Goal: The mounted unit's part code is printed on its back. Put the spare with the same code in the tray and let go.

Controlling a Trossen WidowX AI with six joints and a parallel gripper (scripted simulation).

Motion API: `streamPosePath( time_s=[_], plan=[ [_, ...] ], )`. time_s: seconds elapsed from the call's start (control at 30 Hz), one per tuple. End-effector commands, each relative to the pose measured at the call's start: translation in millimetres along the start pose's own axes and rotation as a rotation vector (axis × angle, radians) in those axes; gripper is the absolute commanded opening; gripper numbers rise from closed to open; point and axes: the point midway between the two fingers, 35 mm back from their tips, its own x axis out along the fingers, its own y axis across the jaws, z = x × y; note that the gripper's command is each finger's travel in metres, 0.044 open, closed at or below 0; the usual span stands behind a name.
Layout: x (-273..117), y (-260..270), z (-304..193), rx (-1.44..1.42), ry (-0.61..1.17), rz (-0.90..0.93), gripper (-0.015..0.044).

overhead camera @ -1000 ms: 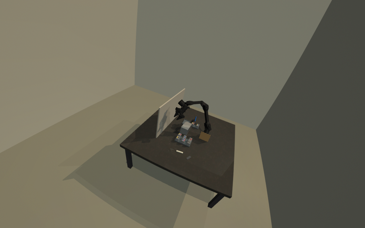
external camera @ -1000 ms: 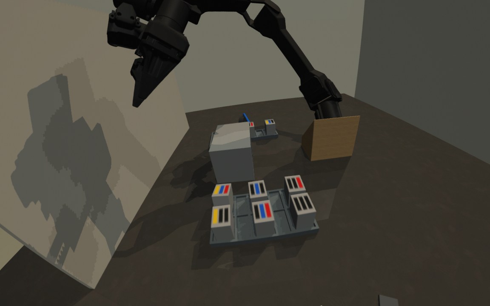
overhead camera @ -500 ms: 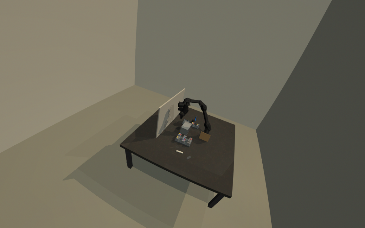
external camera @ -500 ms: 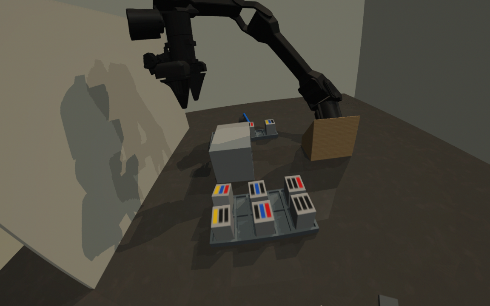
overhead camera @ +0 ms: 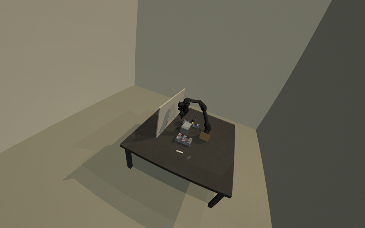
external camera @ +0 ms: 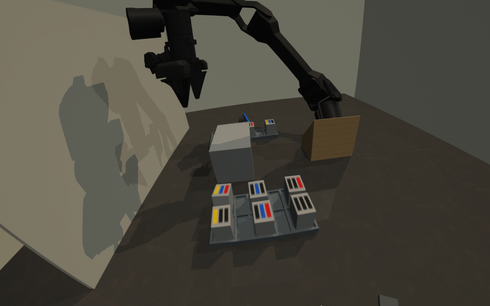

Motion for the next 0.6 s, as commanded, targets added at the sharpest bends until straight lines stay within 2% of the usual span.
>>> streamPosePath(
  time_s=[0.0,0.13,0.33,0.57],
  plan=[
    [0,2,-1,-0.011,-0.002,-0.003,0.044],
    [2,60,-31,-0.315,0.003,0.021,0.044],
    [14,145,-104,-0.843,0.012,0.045,0.044],
    [43,204,-203,-1.427,0.039,0.038,0.044]
  ],
)
